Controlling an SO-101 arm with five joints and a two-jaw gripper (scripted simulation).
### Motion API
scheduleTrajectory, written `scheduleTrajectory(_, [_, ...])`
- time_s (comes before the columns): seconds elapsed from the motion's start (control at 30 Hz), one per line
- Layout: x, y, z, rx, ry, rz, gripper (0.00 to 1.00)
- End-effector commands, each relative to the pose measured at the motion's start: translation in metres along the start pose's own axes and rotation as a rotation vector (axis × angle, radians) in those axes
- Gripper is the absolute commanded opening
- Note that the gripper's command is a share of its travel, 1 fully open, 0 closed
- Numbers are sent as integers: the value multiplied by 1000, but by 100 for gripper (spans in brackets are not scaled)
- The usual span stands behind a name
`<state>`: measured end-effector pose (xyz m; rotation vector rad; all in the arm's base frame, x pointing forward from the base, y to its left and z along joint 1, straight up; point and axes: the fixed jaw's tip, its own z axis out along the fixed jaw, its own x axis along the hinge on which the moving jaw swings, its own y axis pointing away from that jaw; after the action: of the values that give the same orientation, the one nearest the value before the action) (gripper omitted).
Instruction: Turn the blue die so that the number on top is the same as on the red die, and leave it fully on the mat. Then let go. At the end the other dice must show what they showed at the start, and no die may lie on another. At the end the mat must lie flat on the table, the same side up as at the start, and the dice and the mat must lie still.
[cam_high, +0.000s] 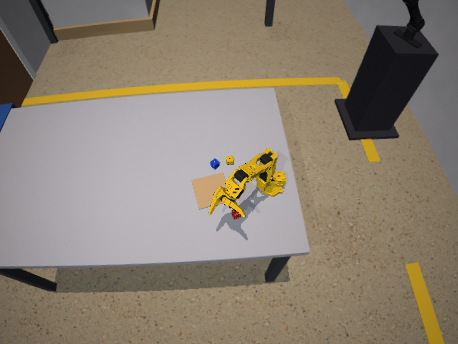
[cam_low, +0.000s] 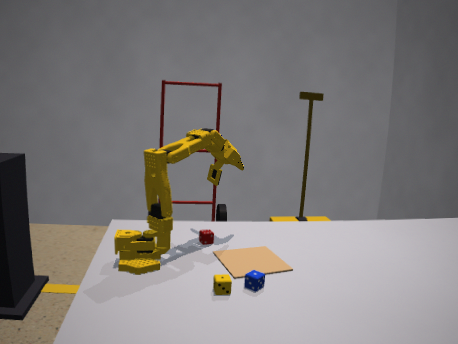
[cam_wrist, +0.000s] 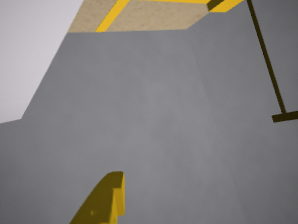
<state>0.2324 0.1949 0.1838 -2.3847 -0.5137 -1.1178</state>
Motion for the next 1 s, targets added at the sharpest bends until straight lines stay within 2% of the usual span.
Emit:
scheduleTrajectory(0.0, [1, 0, -1, 2, 4, 1, 100])
scheduleTrajectory(0.53, [1, 0, -1, 2, 4, 1, 100])
scheduleTrajectory(0.57, [-21, 6, 13, -28, -95, 1, 100])
scheduleTrajectory(0.97, [-22, 7, 13, -31, -97, 32, 99])
